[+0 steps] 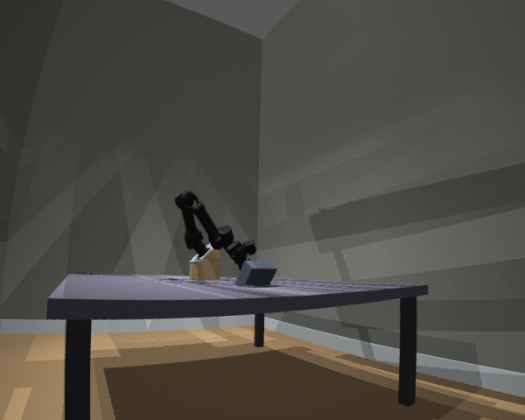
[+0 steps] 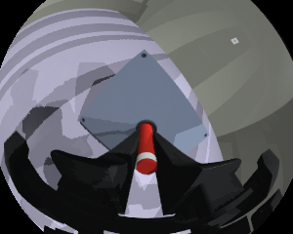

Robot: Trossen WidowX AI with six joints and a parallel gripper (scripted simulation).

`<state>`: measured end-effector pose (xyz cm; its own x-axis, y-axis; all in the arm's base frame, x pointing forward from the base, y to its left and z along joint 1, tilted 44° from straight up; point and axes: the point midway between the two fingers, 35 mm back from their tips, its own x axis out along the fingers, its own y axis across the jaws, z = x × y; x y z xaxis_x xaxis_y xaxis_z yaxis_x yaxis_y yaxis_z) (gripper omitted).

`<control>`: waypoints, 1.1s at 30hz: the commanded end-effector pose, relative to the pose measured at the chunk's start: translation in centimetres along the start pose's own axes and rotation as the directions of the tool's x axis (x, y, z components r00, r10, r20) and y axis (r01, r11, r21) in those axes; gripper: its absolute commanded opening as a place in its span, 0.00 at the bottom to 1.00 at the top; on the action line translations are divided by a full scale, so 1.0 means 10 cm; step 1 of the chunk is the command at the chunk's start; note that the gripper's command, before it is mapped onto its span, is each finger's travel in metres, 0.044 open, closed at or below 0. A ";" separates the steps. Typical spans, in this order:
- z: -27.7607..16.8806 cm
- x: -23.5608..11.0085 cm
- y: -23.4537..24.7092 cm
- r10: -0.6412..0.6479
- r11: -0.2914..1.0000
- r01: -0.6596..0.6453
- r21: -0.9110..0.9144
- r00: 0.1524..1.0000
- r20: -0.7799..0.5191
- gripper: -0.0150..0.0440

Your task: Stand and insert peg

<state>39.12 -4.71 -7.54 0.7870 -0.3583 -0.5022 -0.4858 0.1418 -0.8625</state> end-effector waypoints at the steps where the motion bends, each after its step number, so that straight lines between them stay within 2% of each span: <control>1: 0.00 0.00 0.00 0.000 1.000 0.000 0.000 1.000 0.000 0.39; 15: 0.00 -0.04 0.00 0.000 1.000 0.000 0.000 1.000 0.000 1.00; 33: 0.04 -0.29 -0.03 0.001 1.000 -0.001 -0.002 1.000 0.002 1.00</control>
<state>37.76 -3.42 -5.96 0.7940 -0.3514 -0.4960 -0.4812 0.1352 -0.8661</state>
